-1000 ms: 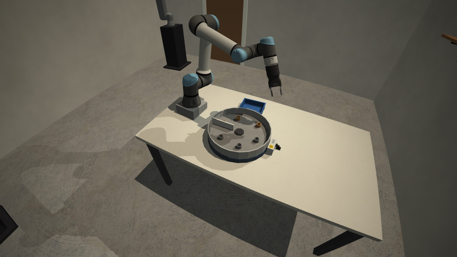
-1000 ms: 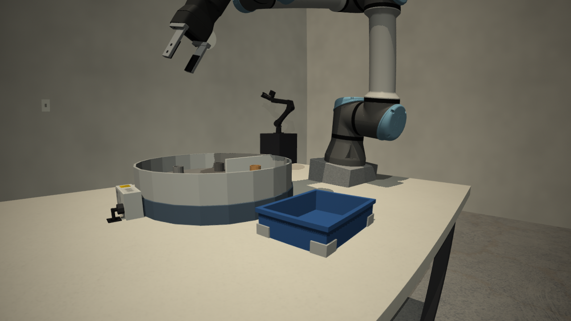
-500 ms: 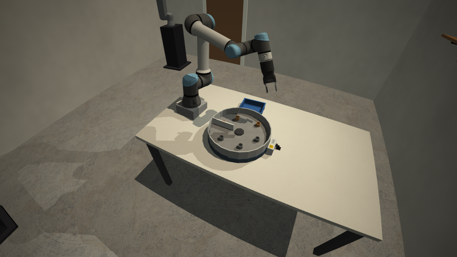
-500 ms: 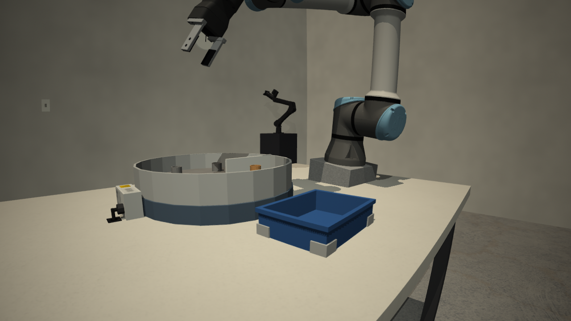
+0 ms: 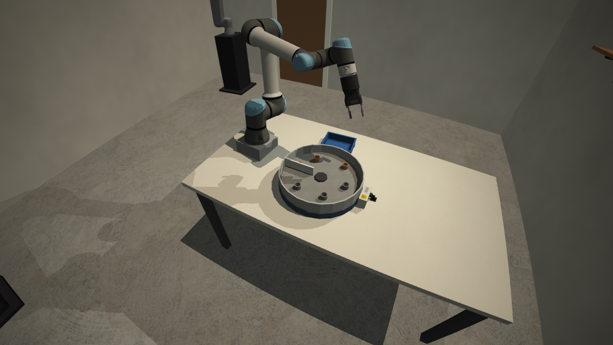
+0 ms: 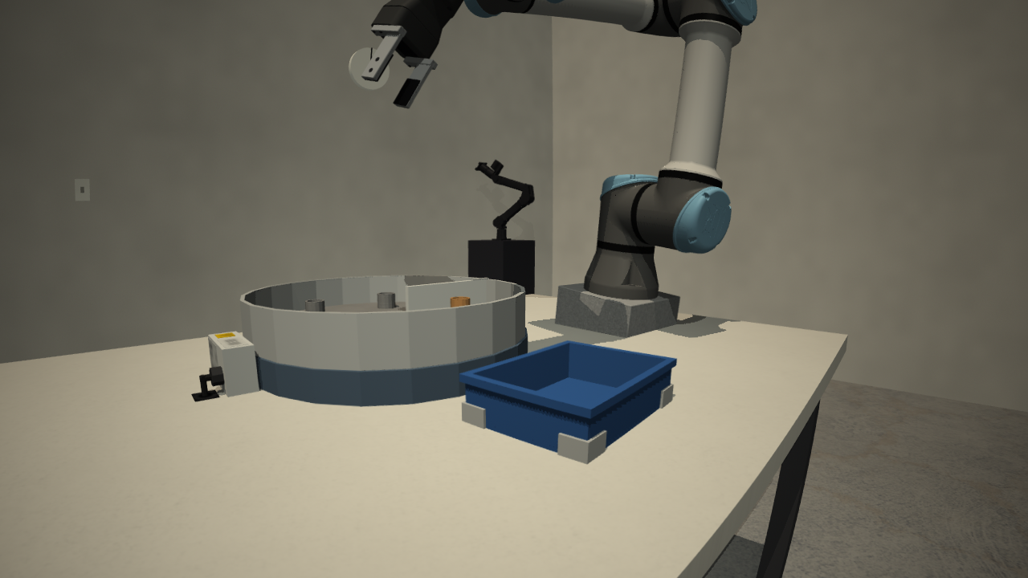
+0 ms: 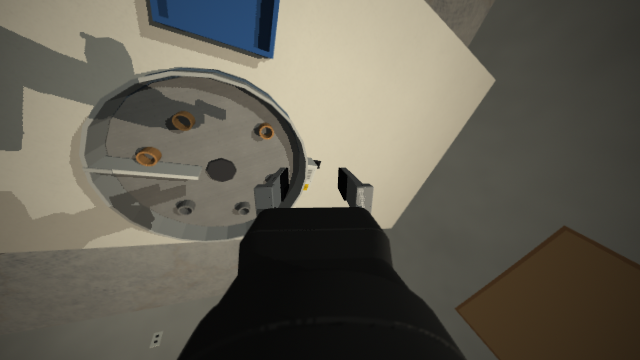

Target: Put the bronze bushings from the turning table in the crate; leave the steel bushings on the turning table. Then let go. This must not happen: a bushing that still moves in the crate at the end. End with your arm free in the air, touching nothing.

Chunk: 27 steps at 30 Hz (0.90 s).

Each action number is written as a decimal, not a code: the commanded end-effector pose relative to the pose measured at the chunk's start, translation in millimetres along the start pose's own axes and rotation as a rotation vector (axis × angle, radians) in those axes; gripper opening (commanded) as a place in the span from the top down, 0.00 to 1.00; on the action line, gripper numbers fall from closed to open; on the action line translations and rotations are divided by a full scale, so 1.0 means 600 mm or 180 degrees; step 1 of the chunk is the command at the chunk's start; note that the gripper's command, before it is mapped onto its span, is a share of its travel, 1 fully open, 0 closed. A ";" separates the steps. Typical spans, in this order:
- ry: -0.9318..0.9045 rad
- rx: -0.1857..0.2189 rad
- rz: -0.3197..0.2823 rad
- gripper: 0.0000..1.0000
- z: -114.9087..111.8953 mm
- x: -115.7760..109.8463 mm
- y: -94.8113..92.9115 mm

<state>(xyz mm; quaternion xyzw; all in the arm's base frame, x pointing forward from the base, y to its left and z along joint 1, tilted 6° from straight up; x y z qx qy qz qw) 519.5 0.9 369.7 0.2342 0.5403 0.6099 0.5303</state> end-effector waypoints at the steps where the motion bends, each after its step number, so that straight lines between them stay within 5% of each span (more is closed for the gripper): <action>1: 0.0000 -0.0007 -0.0006 0.00 -0.034 0.010 0.039; 3: 0.0000 -0.0007 -0.0006 0.00 -0.058 0.017 0.066; 15: 0.0000 -0.0007 -0.0006 0.00 -0.058 0.017 0.066; 20: 0.0000 -0.0009 -0.0008 0.00 -0.119 0.035 0.133; 27: 0.0000 -0.0009 -0.0008 0.00 -0.119 0.035 0.133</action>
Point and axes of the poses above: the point where the finger pads meet when closed, its own y axis back along the fingers, its own z axis across the jaws, x = y × z, the point moved 8 cm from there along y, back along the fingers, and after that the axes turned 12 degrees about y, right-handed, at the moved point
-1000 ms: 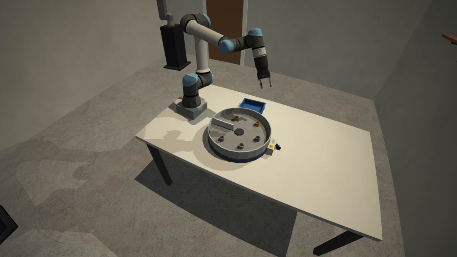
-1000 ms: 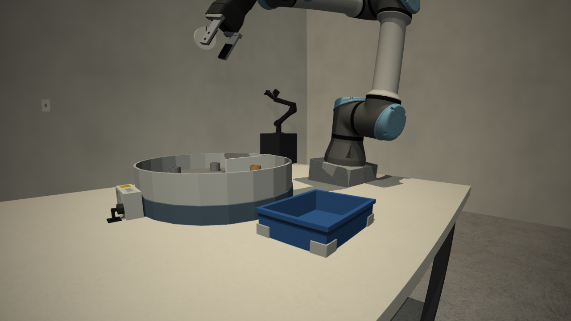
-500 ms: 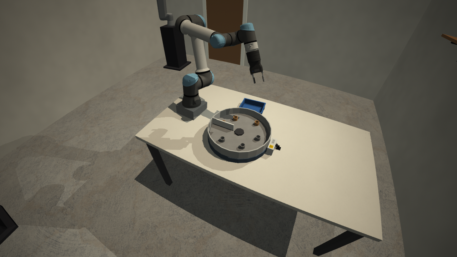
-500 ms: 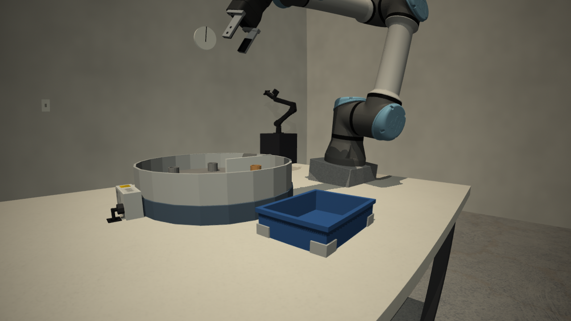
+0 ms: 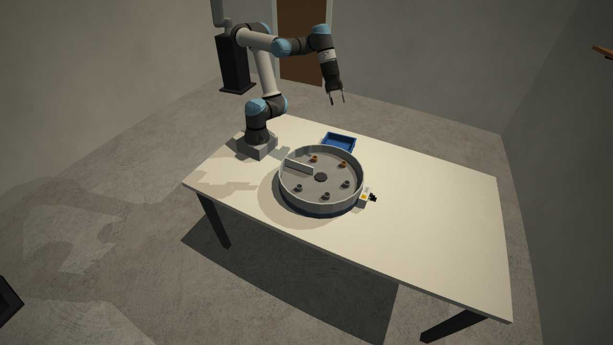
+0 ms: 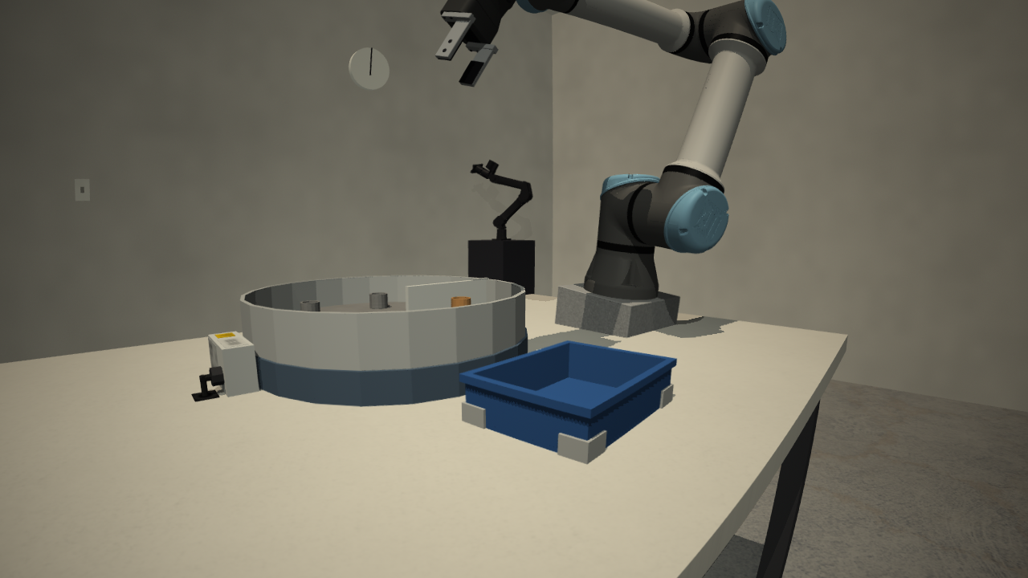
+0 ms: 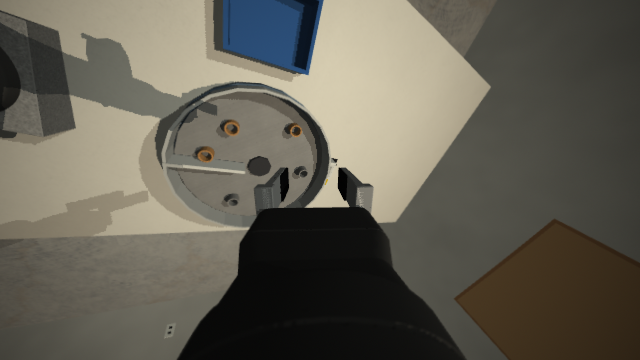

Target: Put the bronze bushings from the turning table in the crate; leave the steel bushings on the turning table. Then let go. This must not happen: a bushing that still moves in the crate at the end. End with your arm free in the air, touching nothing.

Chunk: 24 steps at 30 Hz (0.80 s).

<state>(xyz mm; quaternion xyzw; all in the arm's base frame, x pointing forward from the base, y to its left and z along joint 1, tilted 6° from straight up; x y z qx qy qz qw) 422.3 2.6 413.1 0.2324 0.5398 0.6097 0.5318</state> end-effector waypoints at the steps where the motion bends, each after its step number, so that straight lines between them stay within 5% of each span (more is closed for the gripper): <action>1: 0.0000 0.0001 0.0004 0.00 -0.003 0.000 0.003; 5: 0.0000 0.0001 0.0004 0.00 -0.003 0.000 0.003; 10: -0.0022 0.0417 0.0622 0.00 0.014 -0.026 -0.002; 22: -0.0022 0.0417 0.0622 0.00 0.014 -0.026 -0.002; 24: -0.0032 0.0582 0.0867 0.00 0.020 -0.036 -0.006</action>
Point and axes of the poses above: the point where the finger pads meet when closed, its own y axis back along the fingers, its own z axis across the jaws, x = y × z, the point moved 8 cm from there along y, back along the fingers, and after that the axes turned 12 degrees about y, right-handed, at the moved point
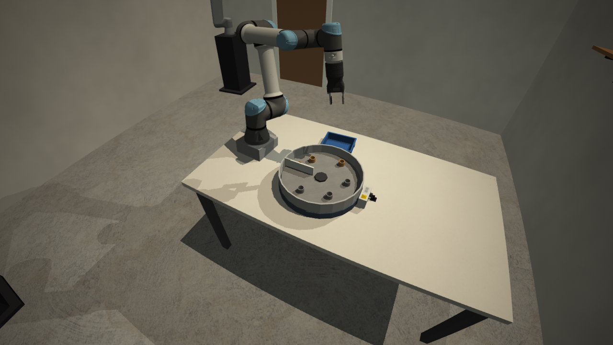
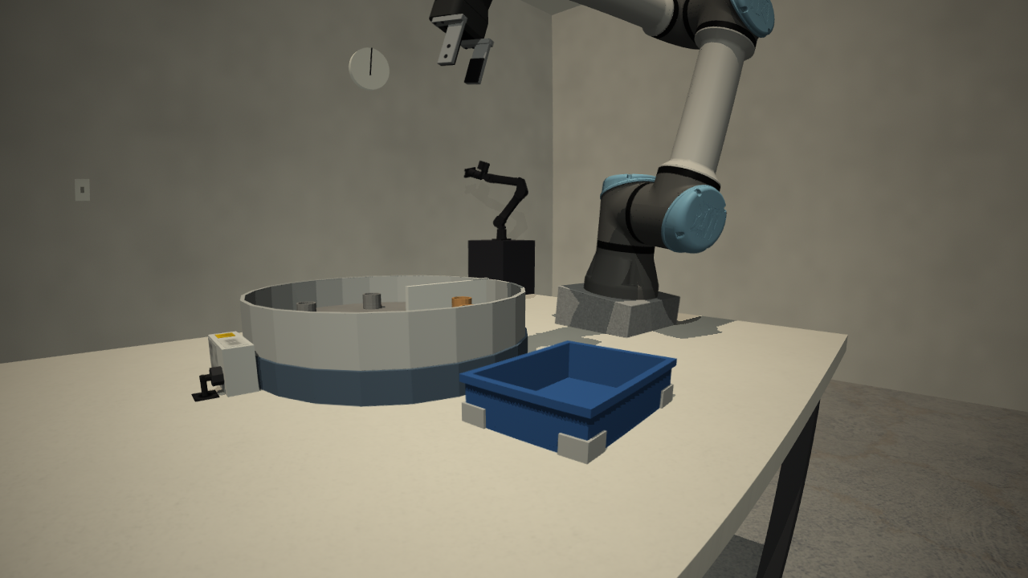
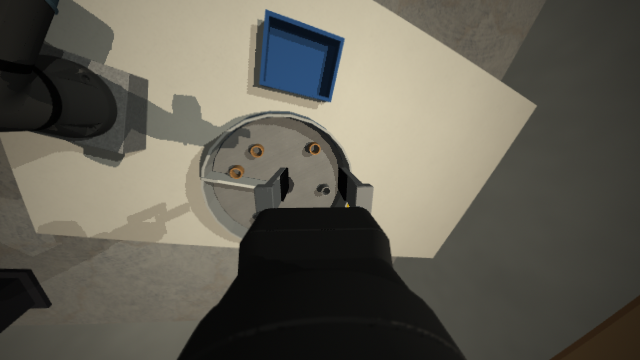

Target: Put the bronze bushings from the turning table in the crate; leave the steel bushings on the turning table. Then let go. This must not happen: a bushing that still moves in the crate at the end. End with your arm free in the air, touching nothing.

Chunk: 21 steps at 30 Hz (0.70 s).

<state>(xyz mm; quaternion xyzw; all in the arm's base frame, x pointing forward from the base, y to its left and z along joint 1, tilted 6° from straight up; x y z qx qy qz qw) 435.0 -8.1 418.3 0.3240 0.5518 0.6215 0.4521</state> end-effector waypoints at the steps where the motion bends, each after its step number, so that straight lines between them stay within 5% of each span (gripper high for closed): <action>1: -0.0013 0.0231 0.0344 0.00 0.010 -0.016 -0.001; 3: -0.0022 0.0398 0.0593 0.00 0.016 -0.026 -0.004; 15: -0.0022 0.0398 0.0593 0.00 0.016 -0.026 -0.004; 21: -0.0023 0.0397 0.0591 0.00 -0.046 -0.015 -0.056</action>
Point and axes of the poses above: the point where the finger pads meet when closed, its own y axis back along the fingers, its own z axis across the jaws, x = y × z, the point moved 8 cm from there along y, back along the fingers, and after that the axes turned 12 degrees about y, right-handed, at the moved point
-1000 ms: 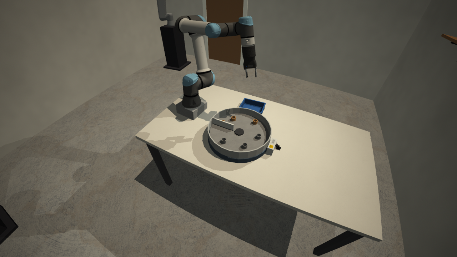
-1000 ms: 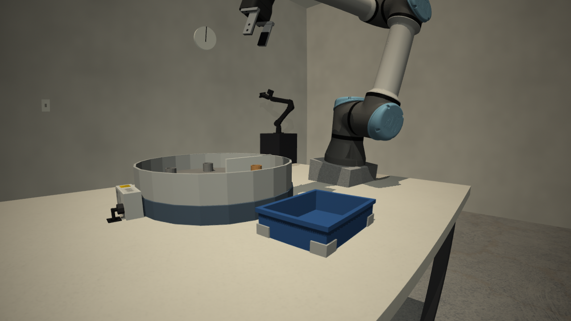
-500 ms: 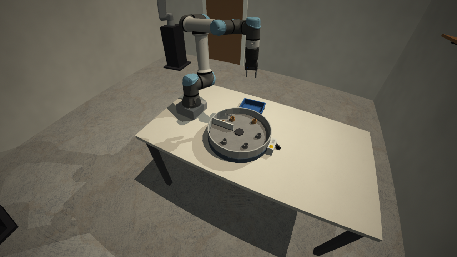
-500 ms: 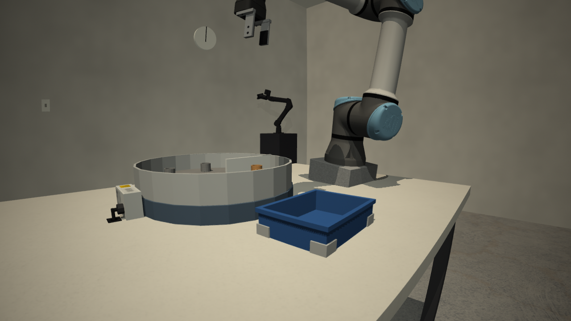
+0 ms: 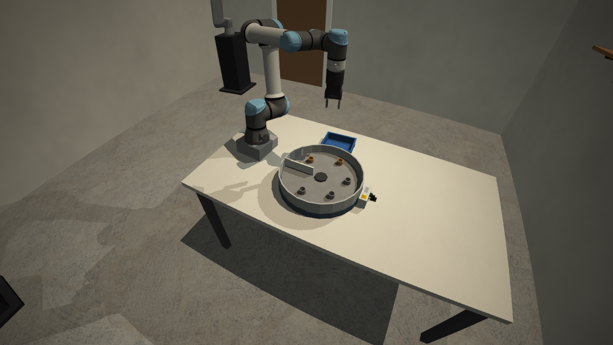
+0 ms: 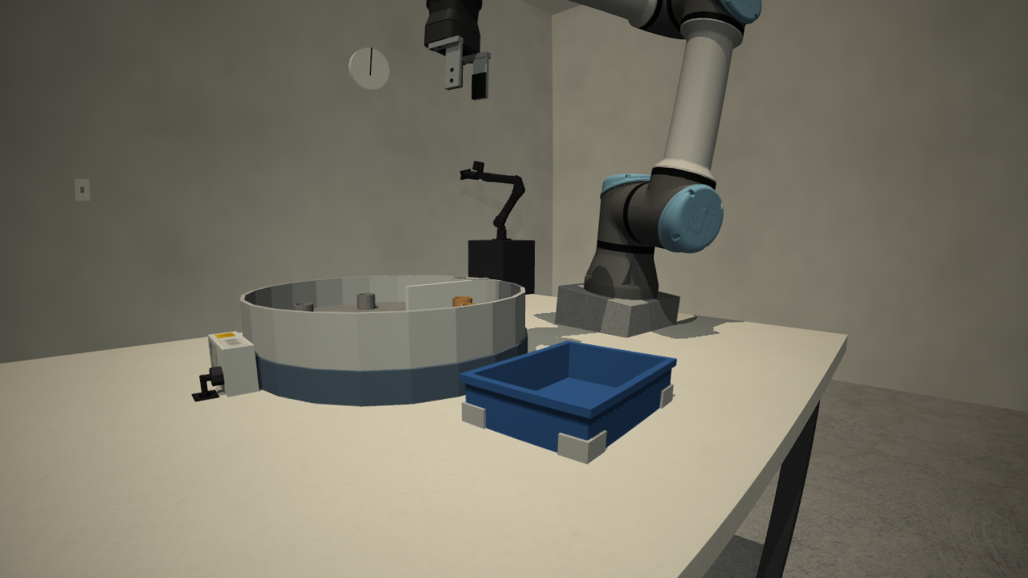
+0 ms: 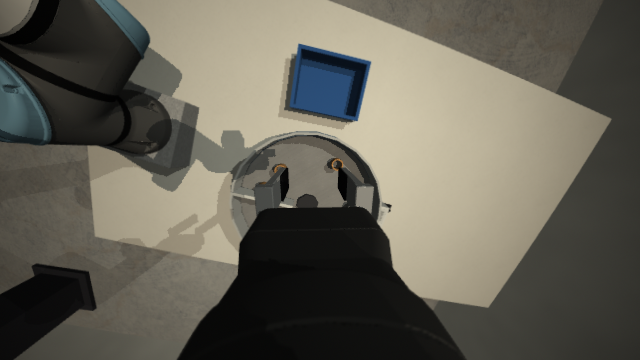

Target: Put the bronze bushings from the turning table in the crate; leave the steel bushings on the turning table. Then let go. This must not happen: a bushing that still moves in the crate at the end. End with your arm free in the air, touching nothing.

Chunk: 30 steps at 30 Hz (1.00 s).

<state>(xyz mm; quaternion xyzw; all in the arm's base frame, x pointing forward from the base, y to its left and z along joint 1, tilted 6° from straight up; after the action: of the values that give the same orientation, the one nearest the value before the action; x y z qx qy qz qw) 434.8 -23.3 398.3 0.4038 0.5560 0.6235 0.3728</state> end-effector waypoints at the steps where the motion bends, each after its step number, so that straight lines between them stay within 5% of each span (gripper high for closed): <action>1: -0.0001 -0.0007 -0.0001 0.00 -0.026 0.000 -0.027; 11: -0.0001 -0.0007 -0.0001 0.00 -0.026 0.000 -0.027; 16: -0.0001 -0.0005 0.0000 0.00 -0.081 0.001 -0.087; 28: -0.0001 -0.0005 0.0000 0.00 -0.081 0.001 -0.087; 30: -0.0002 -0.0004 0.0001 0.00 -0.103 0.001 -0.111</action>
<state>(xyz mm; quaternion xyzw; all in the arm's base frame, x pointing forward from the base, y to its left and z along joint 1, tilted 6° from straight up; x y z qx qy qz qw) 390.0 -36.7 342.8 0.4035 0.5554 0.6239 0.3734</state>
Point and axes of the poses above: the point where the finger pads meet when closed, its own y axis back along the fingers, its own z axis across the jaws, x = y × z, the point moved 8 cm from there along y, back along the fingers, and after that the axes turned 12 degrees about y, right-handed, at the moved point
